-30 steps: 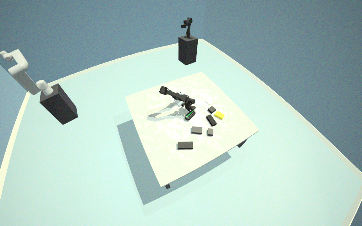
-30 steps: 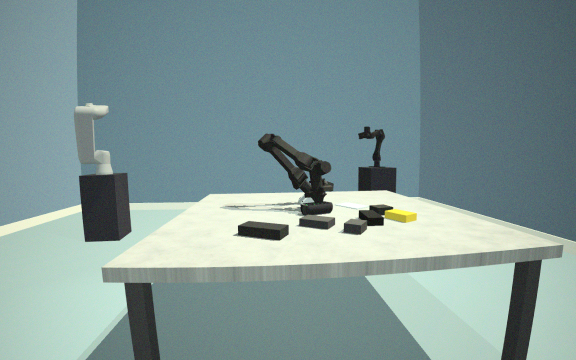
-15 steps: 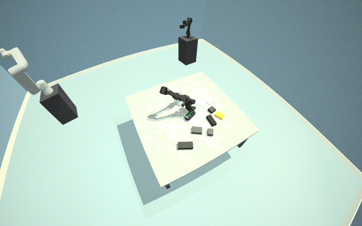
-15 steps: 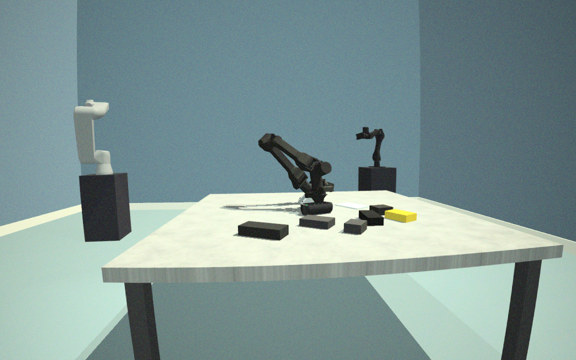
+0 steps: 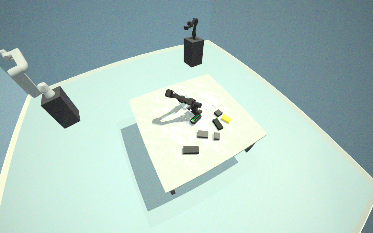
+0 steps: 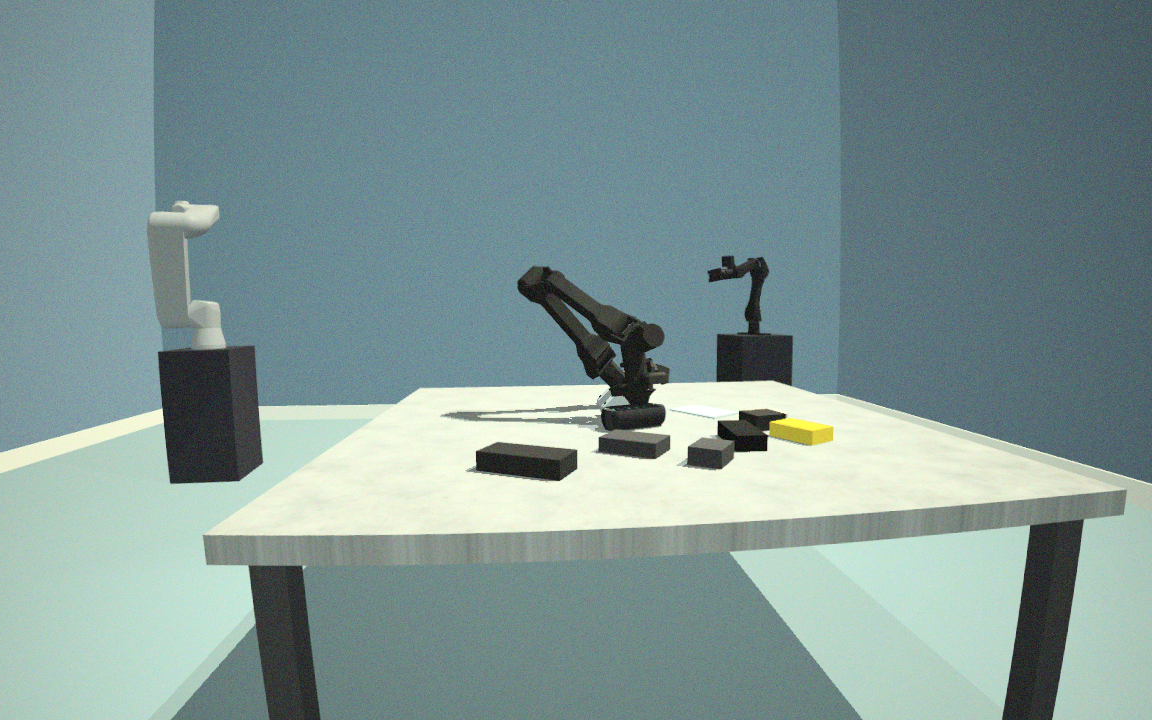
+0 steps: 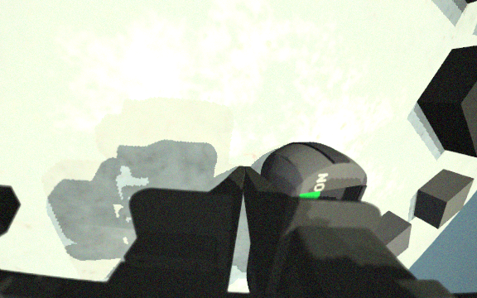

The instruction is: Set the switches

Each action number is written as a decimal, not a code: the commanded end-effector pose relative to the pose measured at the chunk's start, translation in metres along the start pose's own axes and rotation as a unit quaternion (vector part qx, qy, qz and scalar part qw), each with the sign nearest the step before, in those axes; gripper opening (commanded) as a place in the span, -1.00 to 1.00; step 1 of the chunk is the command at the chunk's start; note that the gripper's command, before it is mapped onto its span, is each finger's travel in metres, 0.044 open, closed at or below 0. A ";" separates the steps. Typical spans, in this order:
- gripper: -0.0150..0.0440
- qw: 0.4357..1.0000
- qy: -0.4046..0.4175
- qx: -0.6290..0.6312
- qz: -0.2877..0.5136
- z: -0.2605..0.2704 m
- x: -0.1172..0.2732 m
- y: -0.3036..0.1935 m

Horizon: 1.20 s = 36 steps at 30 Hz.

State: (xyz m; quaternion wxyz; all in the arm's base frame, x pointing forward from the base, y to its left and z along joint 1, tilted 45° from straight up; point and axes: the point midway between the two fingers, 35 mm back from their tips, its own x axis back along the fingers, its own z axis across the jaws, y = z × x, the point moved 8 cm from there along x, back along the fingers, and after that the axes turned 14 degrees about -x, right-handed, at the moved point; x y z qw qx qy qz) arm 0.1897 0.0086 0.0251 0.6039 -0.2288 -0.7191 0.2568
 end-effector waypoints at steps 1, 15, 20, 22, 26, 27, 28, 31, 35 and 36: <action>-0.49 1.000 -0.002 -0.001 0.001 -0.003 0.000 0.000; -0.49 1.000 -0.003 -0.001 0.001 -0.013 -0.003 0.004; -0.49 1.000 -0.003 -0.001 0.001 -0.018 -0.005 0.005; -0.49 1.000 -0.003 -0.001 0.001 -0.020 -0.005 0.006; -0.49 1.000 -0.003 -0.001 0.001 -0.024 -0.007 0.007; -0.49 1.000 -0.003 -0.001 0.001 -0.025 -0.007 0.007; -0.49 1.000 -0.003 -0.001 0.001 -0.026 -0.007 0.007; -0.49 1.000 -0.003 -0.001 0.001 -0.029 -0.008 0.008; -0.49 1.000 -0.003 -0.001 0.001 -0.033 -0.009 0.008; -0.49 1.000 -0.003 -0.001 0.001 -0.034 -0.010 0.008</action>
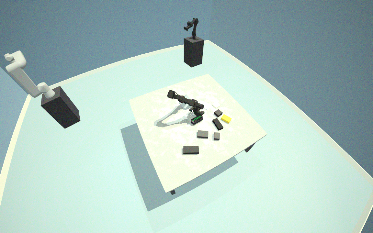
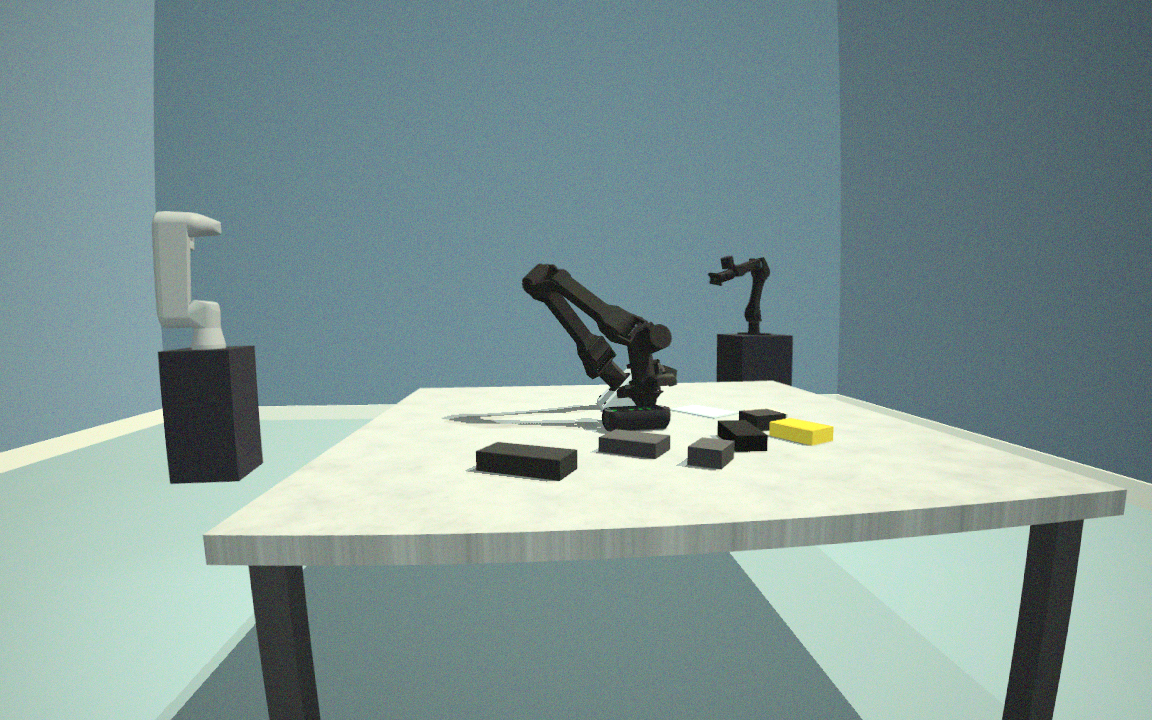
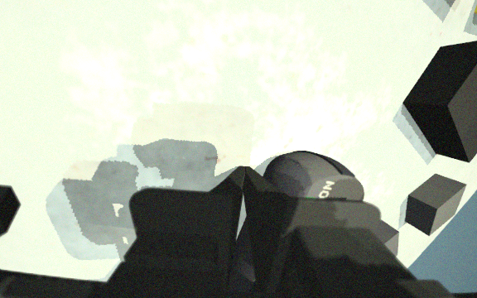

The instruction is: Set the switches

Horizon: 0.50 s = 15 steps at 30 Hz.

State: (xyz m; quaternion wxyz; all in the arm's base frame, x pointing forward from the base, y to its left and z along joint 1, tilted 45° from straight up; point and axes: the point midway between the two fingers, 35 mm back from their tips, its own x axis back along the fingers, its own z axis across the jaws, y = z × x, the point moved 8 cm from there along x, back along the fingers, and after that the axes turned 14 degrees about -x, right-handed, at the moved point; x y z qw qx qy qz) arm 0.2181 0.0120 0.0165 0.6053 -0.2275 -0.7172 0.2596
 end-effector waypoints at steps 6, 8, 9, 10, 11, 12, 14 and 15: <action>-0.49 1.000 -0.004 -0.005 0.001 -0.013 -0.002 0.000; -0.49 1.000 -0.004 -0.005 0.001 -0.015 -0.003 0.000; -0.49 1.000 -0.005 -0.005 0.001 -0.016 -0.003 0.000; -0.49 1.000 -0.005 -0.005 0.001 -0.017 -0.003 0.000; -0.49 1.000 -0.005 -0.005 0.001 -0.018 -0.004 0.000; -0.49 1.000 -0.005 -0.005 0.001 -0.019 -0.004 0.000; -0.49 1.000 -0.005 -0.005 0.001 -0.021 -0.005 0.000; -0.49 1.000 -0.005 -0.005 0.001 -0.022 -0.005 0.000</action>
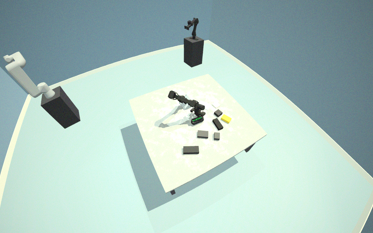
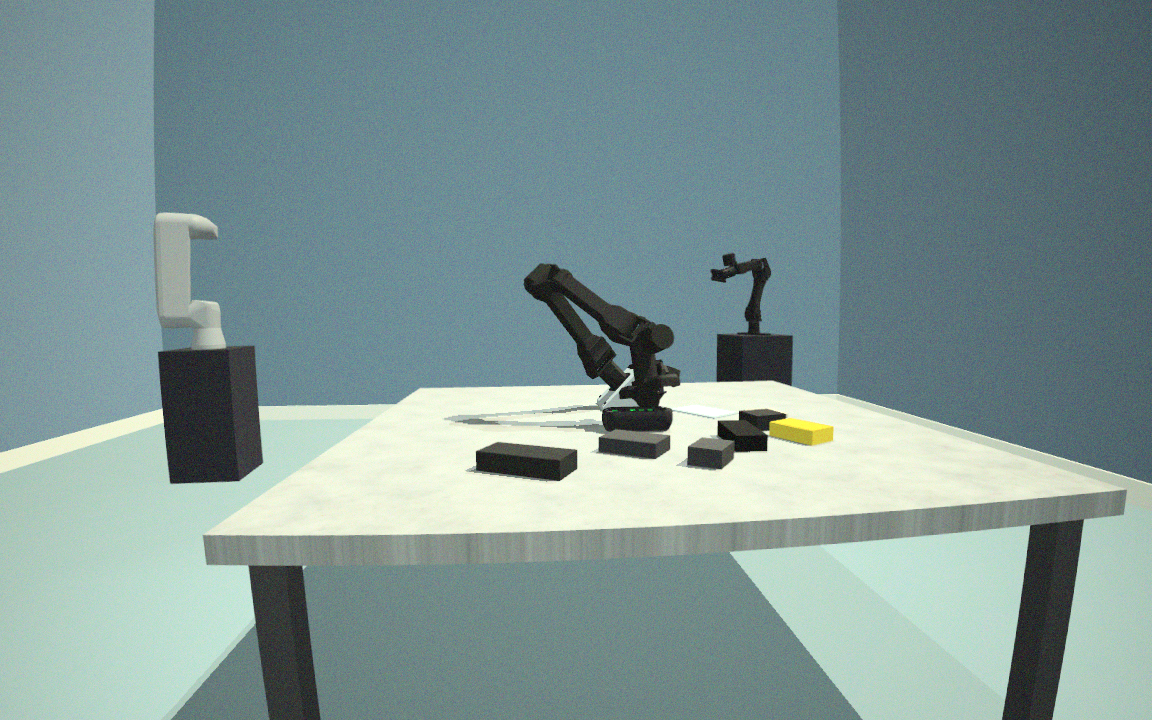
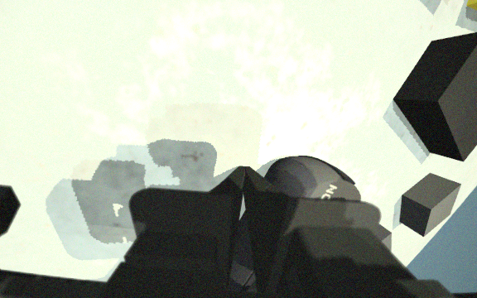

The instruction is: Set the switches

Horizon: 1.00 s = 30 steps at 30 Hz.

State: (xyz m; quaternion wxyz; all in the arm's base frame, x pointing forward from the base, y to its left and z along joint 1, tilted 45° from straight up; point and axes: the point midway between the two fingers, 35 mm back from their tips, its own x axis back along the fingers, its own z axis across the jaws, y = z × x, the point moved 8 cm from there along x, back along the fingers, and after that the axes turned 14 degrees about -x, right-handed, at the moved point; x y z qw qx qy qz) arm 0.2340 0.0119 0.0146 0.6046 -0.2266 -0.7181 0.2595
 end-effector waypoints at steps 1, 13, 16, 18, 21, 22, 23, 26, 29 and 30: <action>-0.49 1.000 -0.003 -0.005 0.001 -0.007 -0.001 -0.001; -0.49 1.000 -0.001 -0.002 -0.003 0.015 0.041 -0.003; -0.49 1.000 -0.002 -0.004 0.000 0.035 0.066 -0.008; -0.49 1.000 -0.002 -0.004 0.000 0.036 0.068 -0.008; -0.49 1.000 -0.002 -0.004 0.000 0.036 0.068 -0.008; -0.49 1.000 -0.002 -0.004 0.000 0.036 0.068 -0.008; -0.49 1.000 -0.001 -0.005 0.000 0.036 0.068 -0.009; -0.49 1.000 0.016 -0.011 -0.003 0.025 0.068 -0.011; -0.49 0.998 0.049 -0.027 -0.009 0.003 0.069 -0.018; -0.49 0.998 0.060 -0.035 -0.009 -0.005 0.069 -0.021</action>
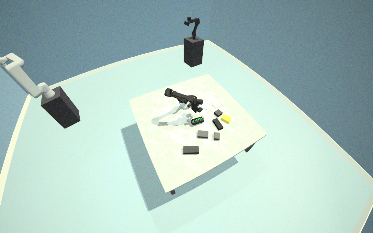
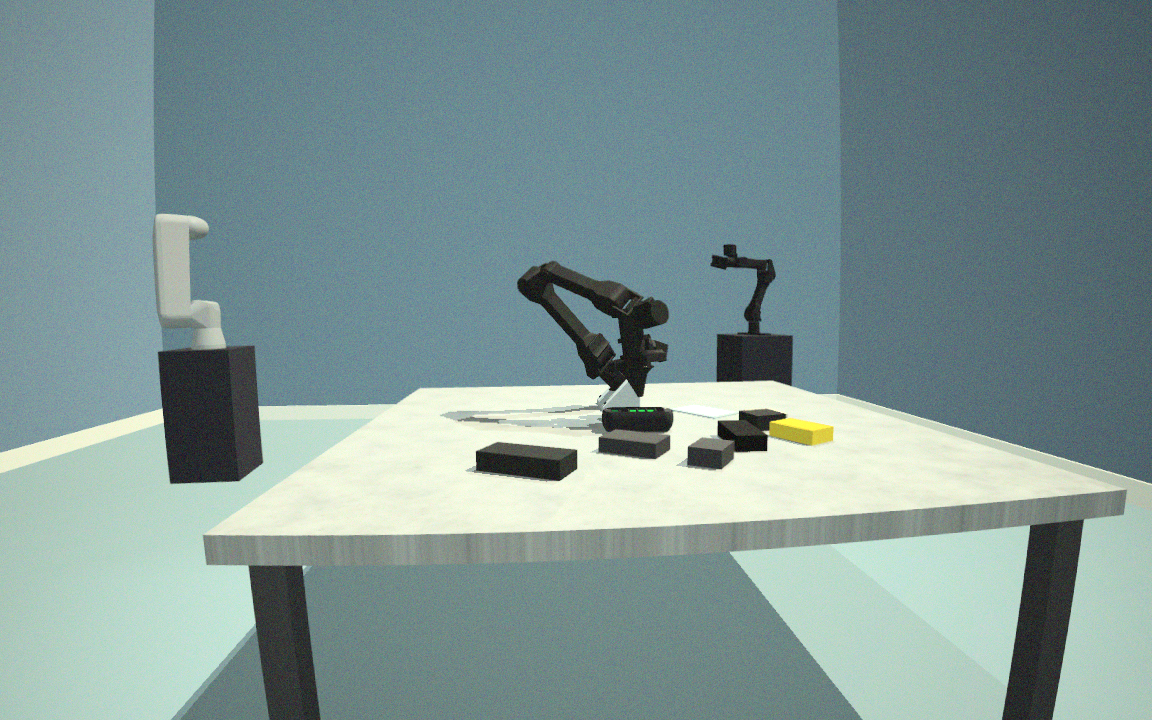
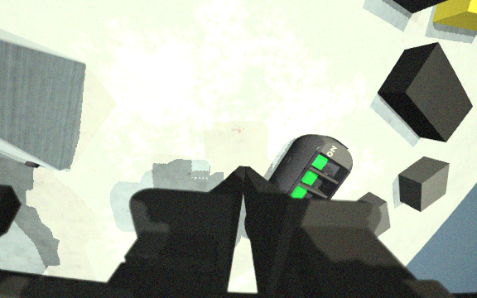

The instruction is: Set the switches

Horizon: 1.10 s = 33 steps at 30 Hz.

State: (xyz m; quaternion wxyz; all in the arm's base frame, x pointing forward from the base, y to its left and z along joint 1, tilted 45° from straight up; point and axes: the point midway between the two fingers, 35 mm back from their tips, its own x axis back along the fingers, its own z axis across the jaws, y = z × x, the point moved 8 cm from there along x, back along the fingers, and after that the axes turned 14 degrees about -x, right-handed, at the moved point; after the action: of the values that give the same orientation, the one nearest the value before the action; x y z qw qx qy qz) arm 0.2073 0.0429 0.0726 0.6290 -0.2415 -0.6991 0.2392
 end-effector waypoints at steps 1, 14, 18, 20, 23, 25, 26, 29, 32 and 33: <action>-0.49 0.999 0.032 -0.031 -0.004 -0.029 0.003 -0.008; -0.49 0.976 0.146 -0.159 0.033 -0.122 -0.007 -0.049; -0.49 0.963 0.179 -0.195 0.044 -0.145 -0.016 -0.066; -0.49 0.957 0.196 -0.209 0.051 -0.156 -0.021 -0.074; -0.49 0.947 0.221 -0.225 0.062 -0.169 -0.029 -0.087; -0.49 0.943 0.232 -0.231 0.066 -0.174 -0.033 -0.093; -0.49 0.942 0.233 -0.232 0.067 -0.175 -0.033 -0.094; -0.49 0.942 0.233 -0.232 0.067 -0.175 -0.033 -0.094; -0.49 0.942 0.233 -0.232 0.067 -0.176 -0.033 -0.094; -0.49 0.942 0.233 -0.232 0.067 -0.176 -0.033 -0.094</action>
State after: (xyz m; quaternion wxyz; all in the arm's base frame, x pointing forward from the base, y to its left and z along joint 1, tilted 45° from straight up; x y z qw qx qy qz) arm 0.3803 -0.0457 0.1224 0.6845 -0.4750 -0.5507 0.0506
